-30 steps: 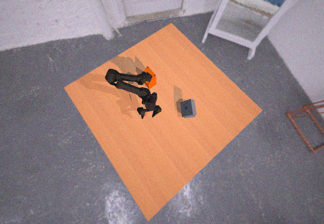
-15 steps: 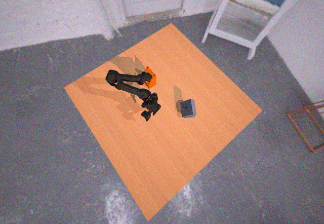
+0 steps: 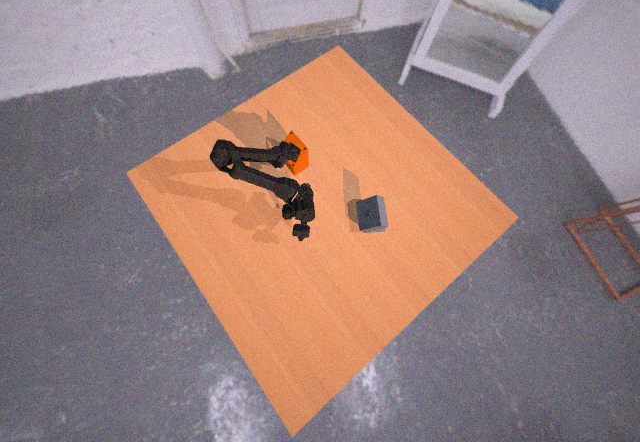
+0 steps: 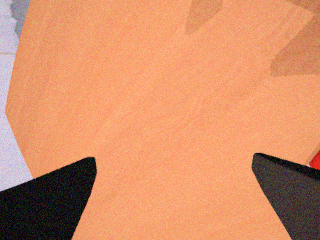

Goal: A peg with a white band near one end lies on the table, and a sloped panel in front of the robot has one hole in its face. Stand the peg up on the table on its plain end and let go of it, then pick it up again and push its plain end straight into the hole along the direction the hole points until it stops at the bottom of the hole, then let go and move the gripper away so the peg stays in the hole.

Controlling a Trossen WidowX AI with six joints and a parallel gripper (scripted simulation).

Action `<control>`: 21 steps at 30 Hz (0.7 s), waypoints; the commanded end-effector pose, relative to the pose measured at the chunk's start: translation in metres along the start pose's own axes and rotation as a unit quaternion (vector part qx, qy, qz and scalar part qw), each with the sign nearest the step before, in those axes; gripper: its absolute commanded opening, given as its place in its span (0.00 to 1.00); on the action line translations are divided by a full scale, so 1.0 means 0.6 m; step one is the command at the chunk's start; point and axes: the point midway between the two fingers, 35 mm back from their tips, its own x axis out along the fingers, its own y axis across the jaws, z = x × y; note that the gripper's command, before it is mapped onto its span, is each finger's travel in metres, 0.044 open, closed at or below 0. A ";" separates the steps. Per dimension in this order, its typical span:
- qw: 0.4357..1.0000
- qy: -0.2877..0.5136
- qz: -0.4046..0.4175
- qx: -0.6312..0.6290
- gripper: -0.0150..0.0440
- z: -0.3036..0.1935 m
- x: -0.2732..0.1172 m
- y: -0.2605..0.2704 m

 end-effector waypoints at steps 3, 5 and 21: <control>0.995 0.014 -0.012 -0.093 1.00 -0.010 0.000 -0.003; 0.992 0.018 -0.017 -0.127 1.00 -0.012 0.000 -0.006; 0.918 0.063 -0.047 -0.388 1.00 -0.031 -0.002 -0.026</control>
